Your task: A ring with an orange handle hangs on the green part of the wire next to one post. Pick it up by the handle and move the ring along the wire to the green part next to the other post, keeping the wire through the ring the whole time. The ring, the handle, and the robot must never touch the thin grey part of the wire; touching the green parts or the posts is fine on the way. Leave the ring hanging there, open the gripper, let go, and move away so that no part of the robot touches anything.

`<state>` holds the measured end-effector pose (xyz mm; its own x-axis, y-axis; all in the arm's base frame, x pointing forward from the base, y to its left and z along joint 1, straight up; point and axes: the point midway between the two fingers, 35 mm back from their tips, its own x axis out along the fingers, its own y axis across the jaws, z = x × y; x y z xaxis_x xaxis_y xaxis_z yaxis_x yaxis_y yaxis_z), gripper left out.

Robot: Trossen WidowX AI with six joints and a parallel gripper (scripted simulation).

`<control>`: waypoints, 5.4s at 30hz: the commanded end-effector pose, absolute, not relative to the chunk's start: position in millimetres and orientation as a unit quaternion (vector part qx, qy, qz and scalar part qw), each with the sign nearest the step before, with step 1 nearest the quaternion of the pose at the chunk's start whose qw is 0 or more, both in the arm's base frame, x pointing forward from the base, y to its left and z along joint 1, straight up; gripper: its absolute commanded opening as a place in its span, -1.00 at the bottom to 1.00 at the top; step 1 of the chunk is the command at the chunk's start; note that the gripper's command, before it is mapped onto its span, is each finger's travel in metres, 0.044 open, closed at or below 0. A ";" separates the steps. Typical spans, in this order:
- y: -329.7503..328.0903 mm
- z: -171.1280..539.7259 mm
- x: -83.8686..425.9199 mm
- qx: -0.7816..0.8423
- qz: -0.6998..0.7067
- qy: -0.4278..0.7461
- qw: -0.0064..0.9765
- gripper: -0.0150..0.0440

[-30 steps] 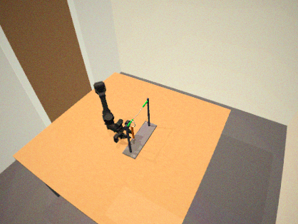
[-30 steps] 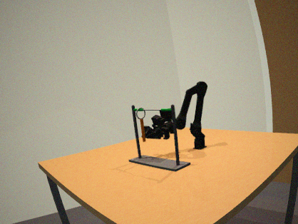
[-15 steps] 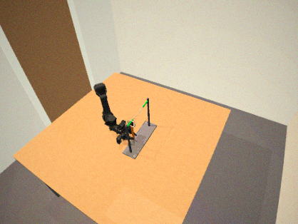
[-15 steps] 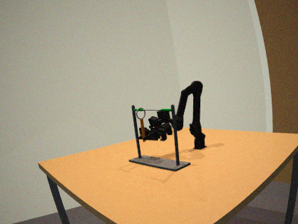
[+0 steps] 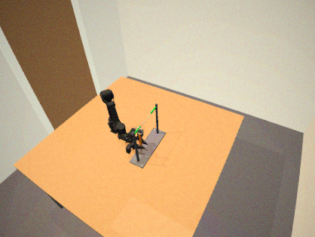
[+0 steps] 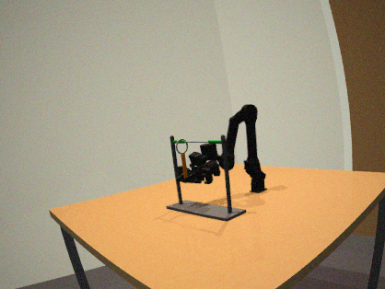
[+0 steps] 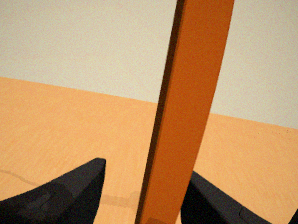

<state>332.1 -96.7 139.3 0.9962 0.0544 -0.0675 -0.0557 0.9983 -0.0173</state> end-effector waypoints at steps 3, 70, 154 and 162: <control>-97.7 138.3 334.4 -0.007 0.026 0.034 0.999 0.05; -99.1 157.4 334.0 -0.008 0.027 0.034 0.999 -1.00; -27.1 158.2 334.5 0.018 -0.044 0.033 0.998 -1.00; -20.2 158.6 336.0 0.012 -0.021 0.033 0.999 -1.00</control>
<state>335.1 -23.0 155.7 0.9952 -0.0624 -0.0750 0.0647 0.9975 0.0285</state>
